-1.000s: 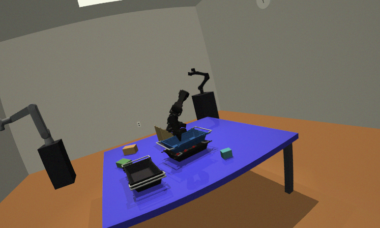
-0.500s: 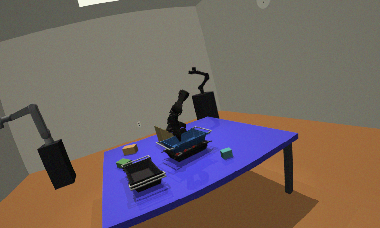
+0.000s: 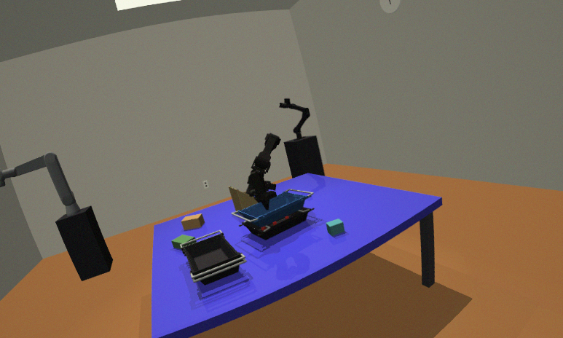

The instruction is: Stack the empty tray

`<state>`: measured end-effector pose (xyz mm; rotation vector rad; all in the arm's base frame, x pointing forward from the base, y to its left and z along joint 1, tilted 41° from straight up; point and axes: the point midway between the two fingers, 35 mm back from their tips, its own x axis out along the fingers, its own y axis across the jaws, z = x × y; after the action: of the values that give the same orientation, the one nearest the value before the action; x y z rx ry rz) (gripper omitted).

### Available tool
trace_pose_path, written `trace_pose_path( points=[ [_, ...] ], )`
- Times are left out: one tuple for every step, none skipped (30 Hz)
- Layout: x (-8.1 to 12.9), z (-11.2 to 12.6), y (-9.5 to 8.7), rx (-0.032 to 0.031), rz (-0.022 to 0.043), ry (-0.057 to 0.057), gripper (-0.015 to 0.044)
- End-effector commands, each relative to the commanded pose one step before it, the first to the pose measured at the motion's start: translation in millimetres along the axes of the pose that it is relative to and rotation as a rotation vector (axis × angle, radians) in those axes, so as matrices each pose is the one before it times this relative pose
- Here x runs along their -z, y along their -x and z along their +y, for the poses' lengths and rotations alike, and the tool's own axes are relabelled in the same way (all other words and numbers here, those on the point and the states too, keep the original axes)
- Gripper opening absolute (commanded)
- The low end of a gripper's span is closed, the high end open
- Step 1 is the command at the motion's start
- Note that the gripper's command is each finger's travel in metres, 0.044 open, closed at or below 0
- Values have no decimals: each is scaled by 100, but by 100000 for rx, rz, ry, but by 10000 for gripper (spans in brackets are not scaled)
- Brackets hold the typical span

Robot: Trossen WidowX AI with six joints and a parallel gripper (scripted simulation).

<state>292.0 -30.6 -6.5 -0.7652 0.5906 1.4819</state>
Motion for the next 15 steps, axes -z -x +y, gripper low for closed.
trace_pose_path(
  points=[
    [-80,314,-294,-1208,-163,-535,176],
    [0,0,0,0,0,0,191],
    [0,0,0,0,0,0,205],
    [0,0,0,0,0,0,220],
    [0,0,0,0,0,0,235],
    [0,0,0,0,0,0,249],
    [0,0,0,0,0,0,264],
    [0,0,0,0,0,0,279],
    [0,0,0,0,0,0,293],
    [0,0,0,0,0,0,308],
    [0,0,0,0,0,0,323],
    [0,0,0,0,0,0,337],
    [0,0,0,0,0,0,352],
    [0,0,0,0,0,0,367],
    [0,0,0,0,0,0,381]
  ],
)
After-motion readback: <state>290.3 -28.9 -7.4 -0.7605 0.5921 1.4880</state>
